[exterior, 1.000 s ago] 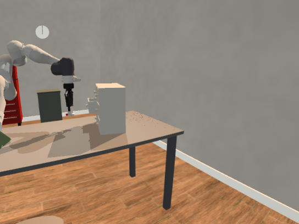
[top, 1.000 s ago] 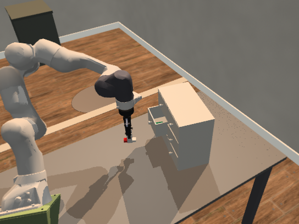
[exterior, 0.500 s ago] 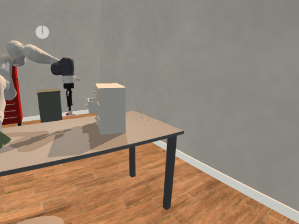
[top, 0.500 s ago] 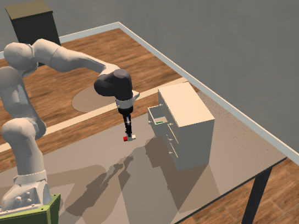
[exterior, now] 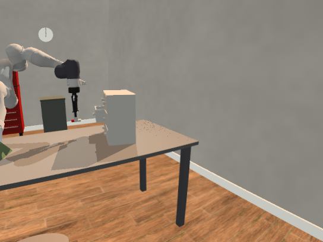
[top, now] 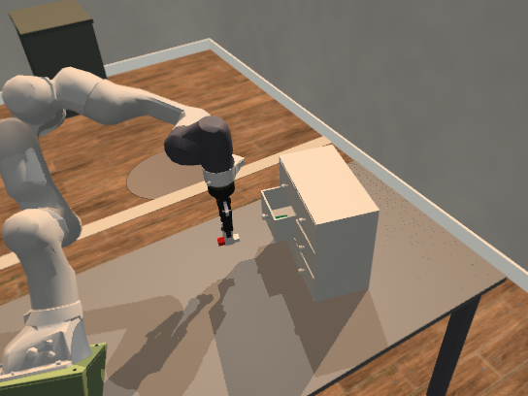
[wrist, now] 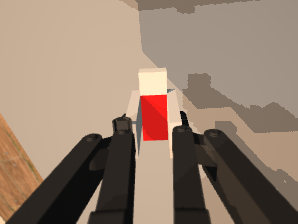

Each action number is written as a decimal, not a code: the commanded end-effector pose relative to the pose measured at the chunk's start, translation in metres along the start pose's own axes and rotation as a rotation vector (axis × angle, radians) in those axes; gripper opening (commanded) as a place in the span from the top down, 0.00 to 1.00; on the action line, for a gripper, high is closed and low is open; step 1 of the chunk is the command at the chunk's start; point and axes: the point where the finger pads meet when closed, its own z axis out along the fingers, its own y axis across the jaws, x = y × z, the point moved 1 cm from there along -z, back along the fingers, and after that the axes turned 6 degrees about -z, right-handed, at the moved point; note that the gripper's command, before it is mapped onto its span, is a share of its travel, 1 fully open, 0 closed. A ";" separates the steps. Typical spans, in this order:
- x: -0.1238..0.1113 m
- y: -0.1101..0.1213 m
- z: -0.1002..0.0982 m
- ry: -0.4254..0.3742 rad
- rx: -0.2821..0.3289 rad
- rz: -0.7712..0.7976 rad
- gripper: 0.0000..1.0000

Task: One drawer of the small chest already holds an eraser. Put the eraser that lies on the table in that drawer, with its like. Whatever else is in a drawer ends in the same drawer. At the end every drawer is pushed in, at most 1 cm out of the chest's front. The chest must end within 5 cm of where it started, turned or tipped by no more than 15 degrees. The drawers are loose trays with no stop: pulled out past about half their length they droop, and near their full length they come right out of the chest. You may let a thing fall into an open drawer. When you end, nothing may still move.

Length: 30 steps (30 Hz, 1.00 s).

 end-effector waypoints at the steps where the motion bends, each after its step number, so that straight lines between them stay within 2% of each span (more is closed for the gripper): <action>1: -0.002 -0.001 -0.010 -0.007 0.004 -0.015 0.89; 14: -0.001 -0.001 -0.076 -0.007 0.004 -0.015 0.89; 16: -0.001 -0.001 -0.076 -0.007 0.004 -0.015 0.89; 24: -0.001 0.000 -0.105 -0.007 0.004 -0.015 0.89; 30: -0.001 0.000 -0.114 -0.007 0.004 -0.015 0.89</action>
